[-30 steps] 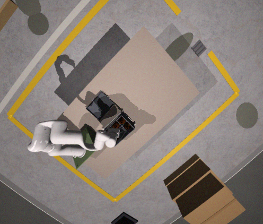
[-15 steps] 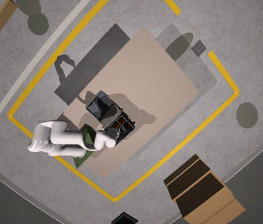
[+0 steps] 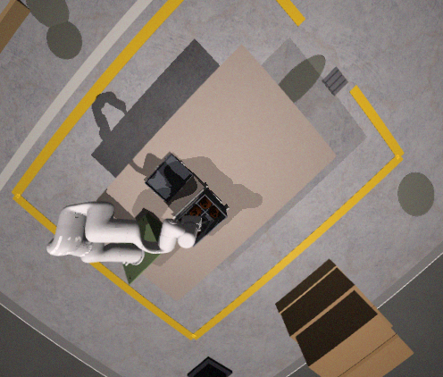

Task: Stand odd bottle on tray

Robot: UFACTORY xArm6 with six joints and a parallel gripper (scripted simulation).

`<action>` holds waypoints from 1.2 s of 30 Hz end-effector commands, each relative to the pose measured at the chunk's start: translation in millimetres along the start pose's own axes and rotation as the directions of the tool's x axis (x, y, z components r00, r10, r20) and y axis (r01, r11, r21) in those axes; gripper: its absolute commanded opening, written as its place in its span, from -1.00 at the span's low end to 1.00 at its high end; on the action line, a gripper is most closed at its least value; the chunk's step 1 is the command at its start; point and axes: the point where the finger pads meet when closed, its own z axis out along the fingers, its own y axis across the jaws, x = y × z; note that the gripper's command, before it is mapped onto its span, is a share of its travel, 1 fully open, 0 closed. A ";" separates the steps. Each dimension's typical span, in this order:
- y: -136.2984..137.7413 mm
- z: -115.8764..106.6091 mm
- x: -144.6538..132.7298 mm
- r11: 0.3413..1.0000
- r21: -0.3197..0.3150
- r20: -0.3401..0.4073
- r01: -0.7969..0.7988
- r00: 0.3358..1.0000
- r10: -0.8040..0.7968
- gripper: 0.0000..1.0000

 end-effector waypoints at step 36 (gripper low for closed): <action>-1.1 8.5 -0.6 1.000 0.004 0.001 0.001 1.000 -0.001 0.30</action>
